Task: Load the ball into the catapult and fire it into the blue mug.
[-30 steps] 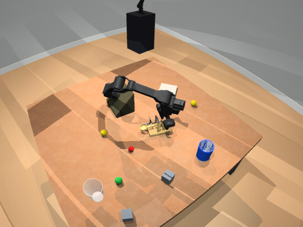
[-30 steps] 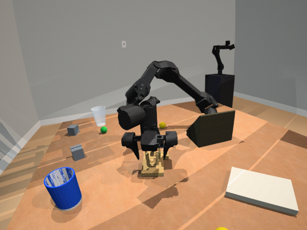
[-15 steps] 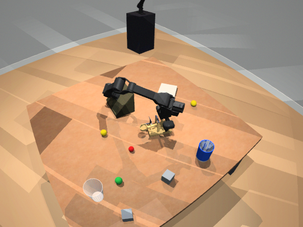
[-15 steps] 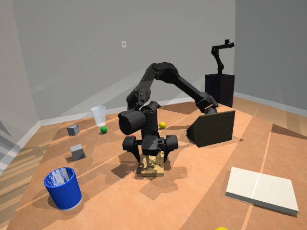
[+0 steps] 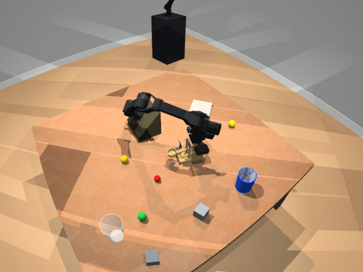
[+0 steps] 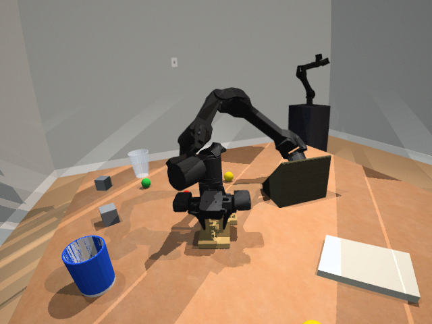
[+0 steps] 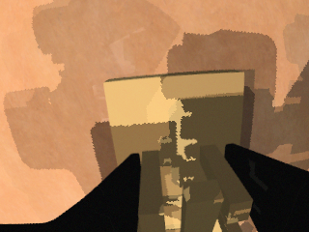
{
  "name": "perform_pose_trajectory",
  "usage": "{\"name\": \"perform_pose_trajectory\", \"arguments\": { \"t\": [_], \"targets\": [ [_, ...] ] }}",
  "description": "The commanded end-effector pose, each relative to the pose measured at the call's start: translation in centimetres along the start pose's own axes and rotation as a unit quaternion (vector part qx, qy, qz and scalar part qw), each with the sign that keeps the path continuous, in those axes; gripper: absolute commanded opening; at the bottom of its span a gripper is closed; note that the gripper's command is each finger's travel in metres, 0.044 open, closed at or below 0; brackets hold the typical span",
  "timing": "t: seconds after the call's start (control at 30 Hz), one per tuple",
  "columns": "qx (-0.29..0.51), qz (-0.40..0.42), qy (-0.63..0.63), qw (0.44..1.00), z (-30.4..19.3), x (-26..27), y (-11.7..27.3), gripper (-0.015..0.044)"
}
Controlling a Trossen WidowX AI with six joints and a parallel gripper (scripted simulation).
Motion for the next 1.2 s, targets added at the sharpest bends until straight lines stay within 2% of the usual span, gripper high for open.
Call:
{"name": "perform_pose_trajectory", "arguments": {
  "t": [0.0,0.07,0.1,0.2,0.23,0.43,0.8,1.17],
  "targets": [
    [0.0,-0.002,0.0,1.0,0.0,-0.1,0.0,0.0125],
    [0.0,-0.002,0.0,1.0,0.0,-0.1,0.0,0.0111],
    [0.0,-0.002,0.0,1.0,0.0,-0.1,0.3,0.0085],
    [-0.001,0.0,0.0,1.0,0.1,0.0,3.9,0.0006],
    [-0.001,0.001,0.0,1.0,0.1,0.0,4.8,0.0],
    [-0.001,0.001,-0.011,1.0,0.1,0.0,5.0,0.0],
    [0.001,0.0,-0.192,0.981,0.1,0.0,4.9,0.0],
    [0.002,-0.002,-0.37,0.929,0.0,-0.8,4.8,0.0]
  ]
}}
Point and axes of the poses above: the point midway between the two fingers, 35 mm back from their tips, its own y axis back along the fingers, its own x axis across the jaws, z = x × y, the point moved 1 cm from there along y, back along the fingers, and after that the axes turned 7 degrees about -y, right-handed, at the moved point
